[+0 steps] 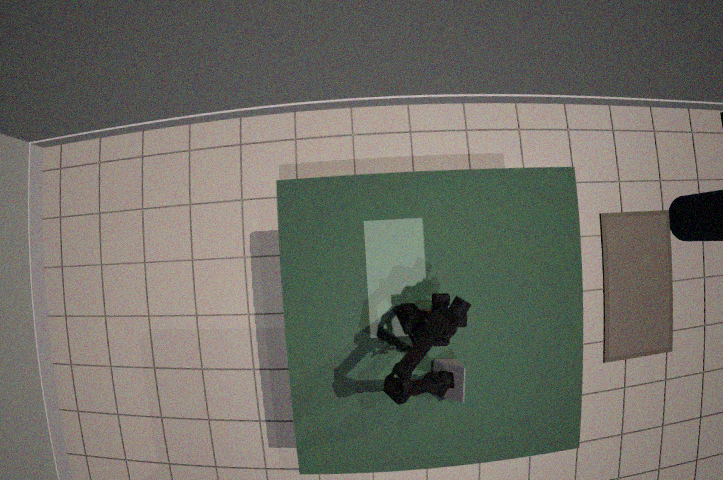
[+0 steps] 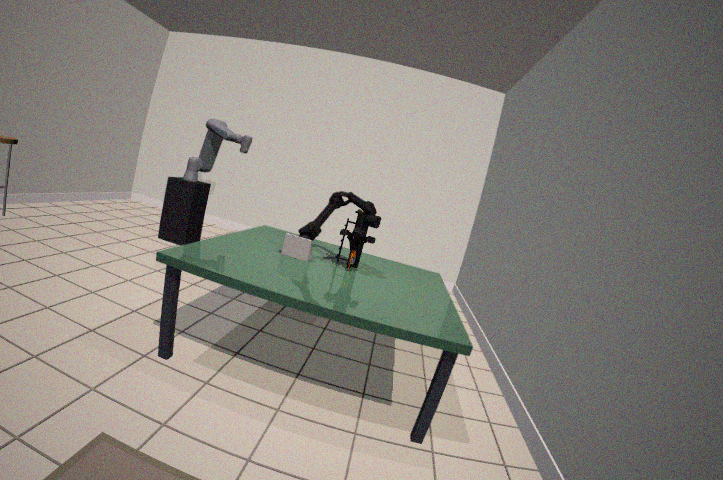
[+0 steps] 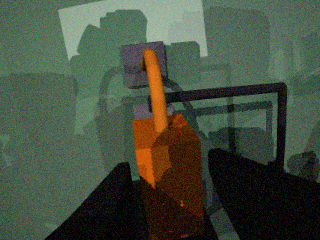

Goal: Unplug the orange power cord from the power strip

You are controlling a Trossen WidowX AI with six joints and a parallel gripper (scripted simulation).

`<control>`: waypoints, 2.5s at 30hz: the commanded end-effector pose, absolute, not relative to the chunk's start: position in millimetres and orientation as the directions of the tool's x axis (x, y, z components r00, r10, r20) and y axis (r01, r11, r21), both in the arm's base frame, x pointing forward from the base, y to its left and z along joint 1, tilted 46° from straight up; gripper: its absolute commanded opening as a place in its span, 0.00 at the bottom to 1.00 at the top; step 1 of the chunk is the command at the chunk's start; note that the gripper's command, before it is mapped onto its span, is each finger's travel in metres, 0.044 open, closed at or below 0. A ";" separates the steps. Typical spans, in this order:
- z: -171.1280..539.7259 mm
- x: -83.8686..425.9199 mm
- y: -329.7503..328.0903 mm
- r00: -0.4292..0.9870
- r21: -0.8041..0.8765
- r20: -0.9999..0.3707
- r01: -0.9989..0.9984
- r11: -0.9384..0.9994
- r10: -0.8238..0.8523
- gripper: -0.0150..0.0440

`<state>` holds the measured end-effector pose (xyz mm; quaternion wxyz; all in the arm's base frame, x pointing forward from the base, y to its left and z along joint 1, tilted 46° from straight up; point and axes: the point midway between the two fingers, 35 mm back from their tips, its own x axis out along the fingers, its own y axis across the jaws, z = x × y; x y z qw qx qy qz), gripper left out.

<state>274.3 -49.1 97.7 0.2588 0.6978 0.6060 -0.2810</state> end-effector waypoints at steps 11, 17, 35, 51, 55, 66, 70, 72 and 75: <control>97.2 274.3 -48.3 0.107 0.020 -0.706 0.991 -0.131 0.700 0.31; 95.3 274.4 -50.3 0.107 0.020 -0.706 0.991 -0.131 0.700 0.25; 75.8 273.7 -72.0 0.108 0.020 -0.708 0.991 -0.133 0.698 0.25; 60.2 268.4 -92.3 0.109 0.020 -0.709 0.991 -0.135 0.697 0.25; 56.2 266.6 -97.2 0.109 0.020 -0.708 0.991 -0.135 0.697 0.25; 66.5 272.1 -76.8 0.096 0.032 -0.694 0.994 -0.103 0.714 0.53; 66.5 272.1 -76.8 0.096 0.032 -0.694 0.994 -0.103 0.714 0.53; 71.7 271.1 -82.7 0.105 0.023 -0.702 0.992 -0.125 0.704 0.53; 73.9 270.6 -85.1 0.109 0.020 -0.706 0.991 -0.135 0.700 0.53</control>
